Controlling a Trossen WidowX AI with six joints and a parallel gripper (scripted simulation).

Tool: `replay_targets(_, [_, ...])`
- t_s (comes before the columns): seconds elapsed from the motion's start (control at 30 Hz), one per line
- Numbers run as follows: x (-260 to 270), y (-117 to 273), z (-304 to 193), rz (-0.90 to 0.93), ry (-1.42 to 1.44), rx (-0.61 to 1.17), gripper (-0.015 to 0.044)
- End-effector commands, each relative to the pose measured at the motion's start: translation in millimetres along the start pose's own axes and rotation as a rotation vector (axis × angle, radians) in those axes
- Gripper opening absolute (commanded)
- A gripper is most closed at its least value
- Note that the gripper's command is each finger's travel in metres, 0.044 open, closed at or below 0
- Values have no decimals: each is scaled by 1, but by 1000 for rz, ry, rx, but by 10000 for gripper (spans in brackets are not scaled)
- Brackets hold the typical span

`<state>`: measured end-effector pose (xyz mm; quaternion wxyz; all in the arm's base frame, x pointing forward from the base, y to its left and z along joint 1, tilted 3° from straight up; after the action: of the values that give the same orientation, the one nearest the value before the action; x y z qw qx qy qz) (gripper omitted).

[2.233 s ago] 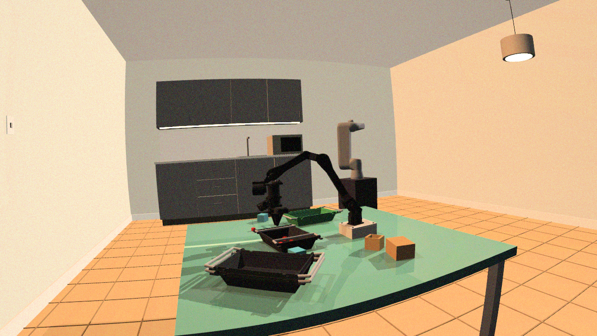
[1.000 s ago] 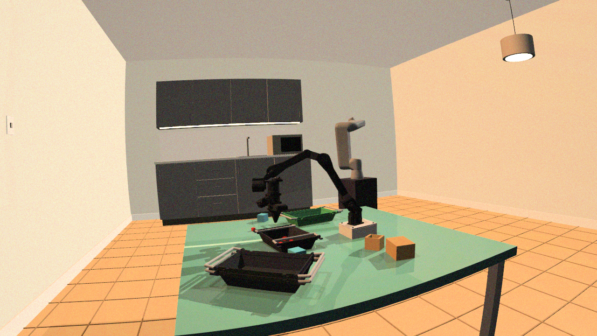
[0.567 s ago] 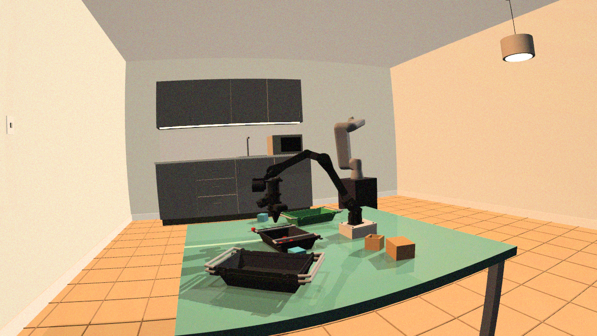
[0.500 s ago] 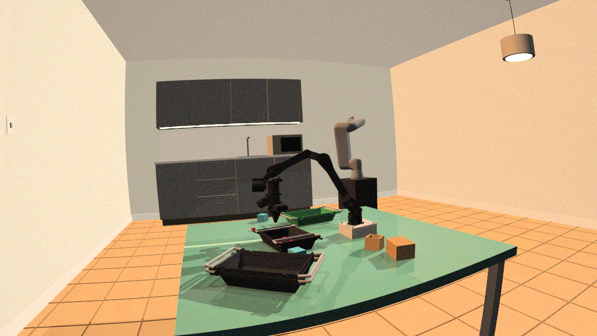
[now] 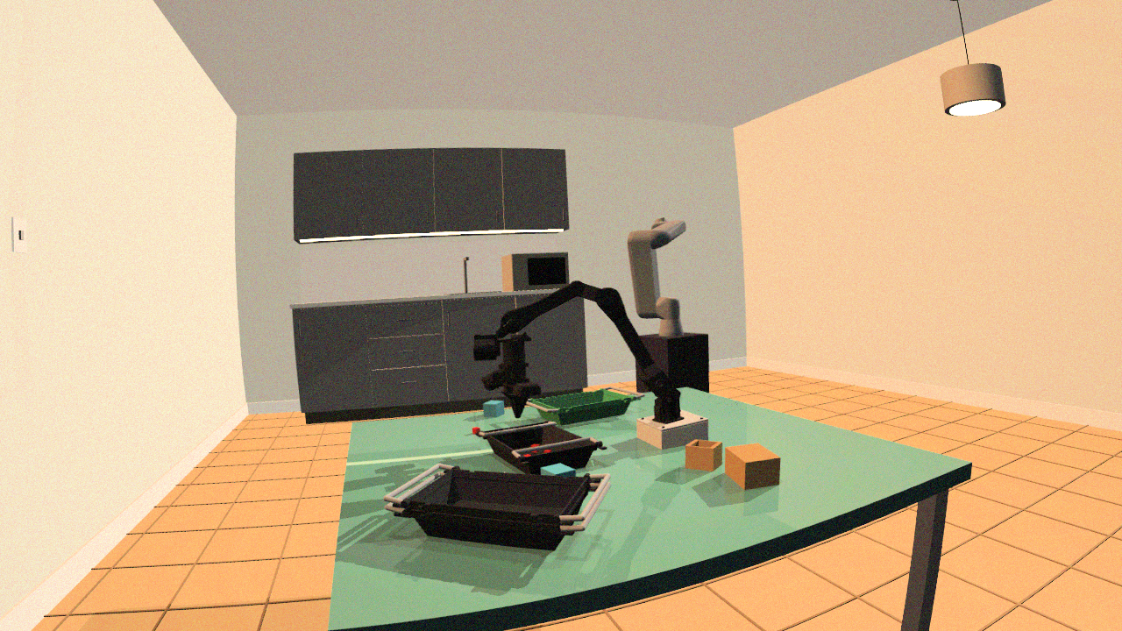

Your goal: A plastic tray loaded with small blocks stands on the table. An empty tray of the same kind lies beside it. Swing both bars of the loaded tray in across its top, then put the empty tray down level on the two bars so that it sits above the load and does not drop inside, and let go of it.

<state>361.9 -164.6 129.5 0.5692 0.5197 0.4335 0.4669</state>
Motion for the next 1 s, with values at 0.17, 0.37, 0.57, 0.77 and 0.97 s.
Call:
replay_targets(0.17, [0, 0, 0, 0, 0, 0, 0])
replay_targets(0.37, [0, 0, 0, 0, 0, 0, 0])
replay_targets(0.57, [0, 0, 0, 0, 0, 0, 0])
replay_targets(0.77, [0, 0, 0, 0, 0, 0, 79])
replay_targets(0.97, [0, 11, 1, 0, 0, 0, 236])
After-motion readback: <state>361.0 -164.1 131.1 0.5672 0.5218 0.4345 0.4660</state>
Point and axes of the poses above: the point midway between the two fingers, 35 mm back from their tips, its own y axis back along the fingers, its own x axis across the jaws, z = x × y, the point moved 3 cm from there along y, back along the fingers, and after that the axes turned 10 degrees about -y, right-handed, at the moved point
